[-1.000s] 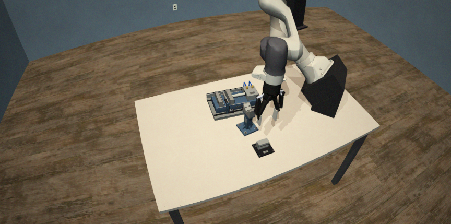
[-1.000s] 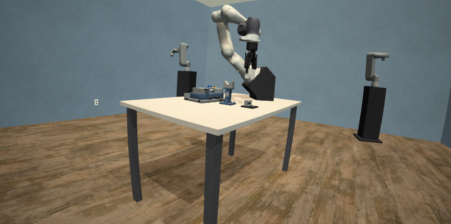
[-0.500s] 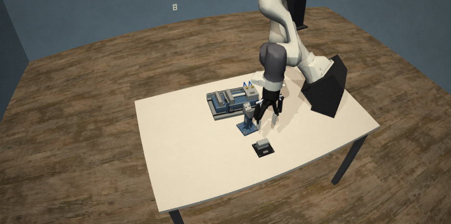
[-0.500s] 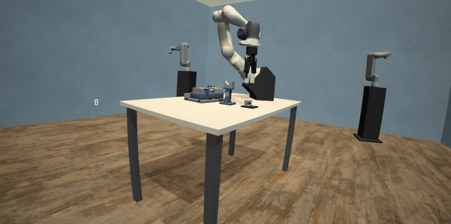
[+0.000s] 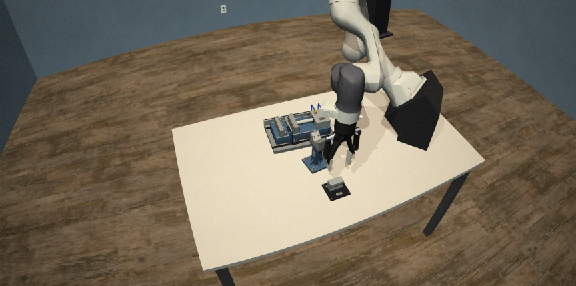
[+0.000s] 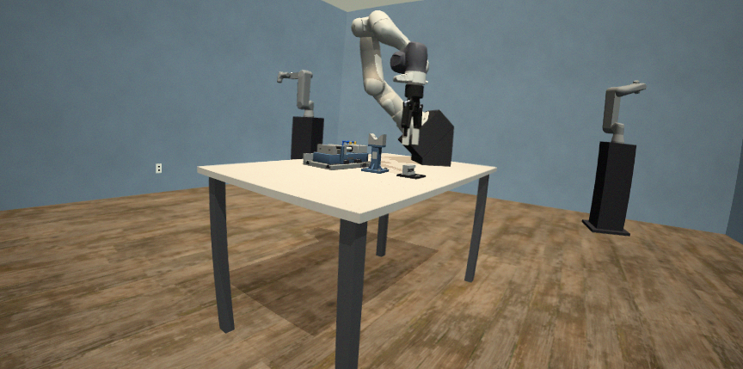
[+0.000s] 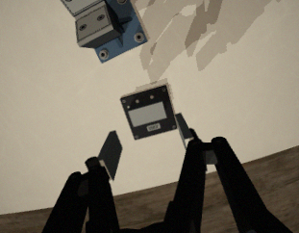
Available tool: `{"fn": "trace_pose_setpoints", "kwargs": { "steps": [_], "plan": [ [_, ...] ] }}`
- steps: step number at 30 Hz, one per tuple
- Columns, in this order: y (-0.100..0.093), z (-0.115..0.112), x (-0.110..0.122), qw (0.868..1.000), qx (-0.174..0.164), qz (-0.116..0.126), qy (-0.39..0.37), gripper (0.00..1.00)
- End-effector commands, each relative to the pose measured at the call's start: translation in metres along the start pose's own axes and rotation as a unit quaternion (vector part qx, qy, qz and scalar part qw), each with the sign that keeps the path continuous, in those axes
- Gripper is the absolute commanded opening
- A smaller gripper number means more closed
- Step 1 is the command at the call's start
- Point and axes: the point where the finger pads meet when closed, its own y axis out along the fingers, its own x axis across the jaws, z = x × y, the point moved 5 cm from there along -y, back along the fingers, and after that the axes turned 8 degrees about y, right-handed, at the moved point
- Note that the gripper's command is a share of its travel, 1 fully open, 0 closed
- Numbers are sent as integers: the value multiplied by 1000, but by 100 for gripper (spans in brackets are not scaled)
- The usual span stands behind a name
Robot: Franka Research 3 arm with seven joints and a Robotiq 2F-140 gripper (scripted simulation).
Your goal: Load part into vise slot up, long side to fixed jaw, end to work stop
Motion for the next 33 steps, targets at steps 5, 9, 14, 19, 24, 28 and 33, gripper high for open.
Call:
{"fn": "trace_pose_setpoints", "kwargs": {
  "steps": [5,9,14,19,24,28,33],
  "plan": [
    [16,-4,-1,1000,-7,3,-3,51],
    [23,-4,-1,1000,-7,3,-3,51],
    [35,-4,-1,1000,-7,3,-3,51],
    [46,-5,-1,1000,-7,3,-3,51],
    [53,-5,-1,1000,-7,3,-3,51],
    [61,-5,-1,1000,-7,3,-3,51],
    [70,-5,-1,1000,-7,3,-3,51]
  ]
}}
